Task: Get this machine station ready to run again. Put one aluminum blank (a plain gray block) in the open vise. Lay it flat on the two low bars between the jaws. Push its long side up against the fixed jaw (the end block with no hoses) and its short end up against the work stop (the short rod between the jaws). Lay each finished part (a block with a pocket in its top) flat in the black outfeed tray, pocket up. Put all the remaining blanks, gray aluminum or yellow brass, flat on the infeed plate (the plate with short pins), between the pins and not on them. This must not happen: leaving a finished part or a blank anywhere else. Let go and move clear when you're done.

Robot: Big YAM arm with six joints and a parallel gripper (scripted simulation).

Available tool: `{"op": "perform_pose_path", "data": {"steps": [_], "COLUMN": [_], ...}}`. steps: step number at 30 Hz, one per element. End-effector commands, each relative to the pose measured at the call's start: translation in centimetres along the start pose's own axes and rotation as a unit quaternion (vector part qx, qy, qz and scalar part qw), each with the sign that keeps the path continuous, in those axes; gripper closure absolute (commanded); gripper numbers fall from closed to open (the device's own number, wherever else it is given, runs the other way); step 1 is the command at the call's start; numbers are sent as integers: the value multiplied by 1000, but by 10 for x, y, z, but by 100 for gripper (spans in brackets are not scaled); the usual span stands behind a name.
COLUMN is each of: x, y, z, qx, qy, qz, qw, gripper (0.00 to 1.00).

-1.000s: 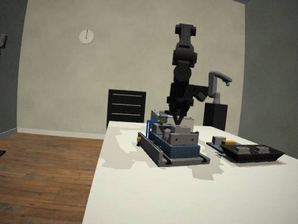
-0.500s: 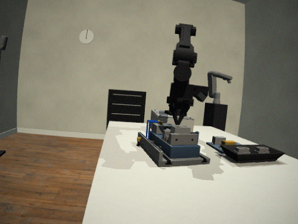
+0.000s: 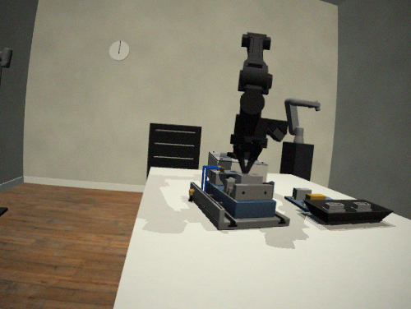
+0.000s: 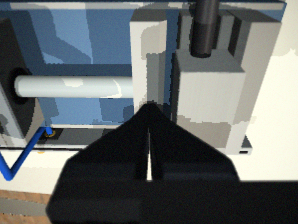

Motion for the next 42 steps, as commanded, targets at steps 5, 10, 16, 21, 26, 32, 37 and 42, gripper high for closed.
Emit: {"op": "perform_pose_path", "data": {"steps": [5,10,16,21,26,32,37,42], "x": [4,4,4,5,5,5,6,7], "y": [-22,-22,-23,-23,-23,-23,-23,-23], "z": [-20,-22,-23,-23,-23,-23,-20,-16], "qx": [37,39,39,40,40,40,36,31], "qy": [10,10,10,10,11,10,10,8], "qz": [2,3,3,3,3,3,3,4], "qw": [999,999,999,999,999,999,999,999], "gripper": [100,100,100,100,100,100,100,100]}}
Point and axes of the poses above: the point where the finger pads meet when closed, its own z axis out along the fingers, its own y axis across the jaws, x = y × z, the point moved 10 cm from there along -z, back along the fingers, and after that the axes turned 7 degrees about z, right-handed, at the moved point
